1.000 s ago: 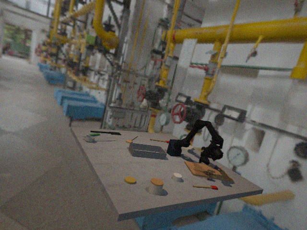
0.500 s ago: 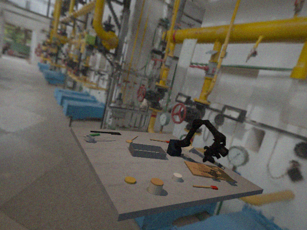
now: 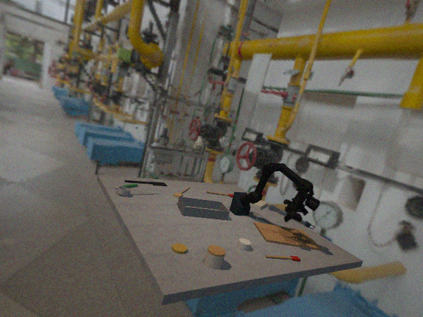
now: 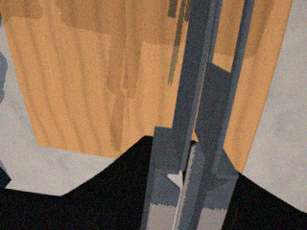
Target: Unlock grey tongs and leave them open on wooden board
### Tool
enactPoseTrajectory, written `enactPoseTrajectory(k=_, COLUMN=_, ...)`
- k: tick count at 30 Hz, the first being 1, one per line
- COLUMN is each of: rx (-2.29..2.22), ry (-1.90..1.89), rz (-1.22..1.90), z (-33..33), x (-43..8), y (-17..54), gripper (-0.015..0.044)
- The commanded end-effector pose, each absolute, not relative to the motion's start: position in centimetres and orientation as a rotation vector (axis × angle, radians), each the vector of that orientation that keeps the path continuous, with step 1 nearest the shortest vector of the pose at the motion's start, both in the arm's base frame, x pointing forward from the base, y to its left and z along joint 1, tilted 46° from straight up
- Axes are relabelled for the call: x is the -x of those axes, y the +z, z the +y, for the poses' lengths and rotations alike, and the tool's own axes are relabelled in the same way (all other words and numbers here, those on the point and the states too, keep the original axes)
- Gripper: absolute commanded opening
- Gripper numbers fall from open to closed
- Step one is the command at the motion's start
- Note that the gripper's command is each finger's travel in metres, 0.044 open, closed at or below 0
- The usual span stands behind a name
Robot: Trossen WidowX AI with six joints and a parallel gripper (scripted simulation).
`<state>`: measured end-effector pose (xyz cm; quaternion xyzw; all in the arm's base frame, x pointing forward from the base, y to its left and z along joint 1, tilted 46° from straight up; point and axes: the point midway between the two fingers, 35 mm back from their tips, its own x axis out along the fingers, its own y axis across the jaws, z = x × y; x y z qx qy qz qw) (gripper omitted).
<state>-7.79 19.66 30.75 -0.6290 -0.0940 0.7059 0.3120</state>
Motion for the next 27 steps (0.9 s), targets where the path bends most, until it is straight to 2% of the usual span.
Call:
enactPoseTrajectory(k=1, rx=1.630, ry=1.863, rz=-0.302, z=19.1, x=8.5, y=31.4, gripper=-0.0150)
enactPoseTrajectory(k=27, rx=1.467, ry=1.906, rz=-0.523, z=16.3, x=12.0, y=33.8, gripper=-0.0150)
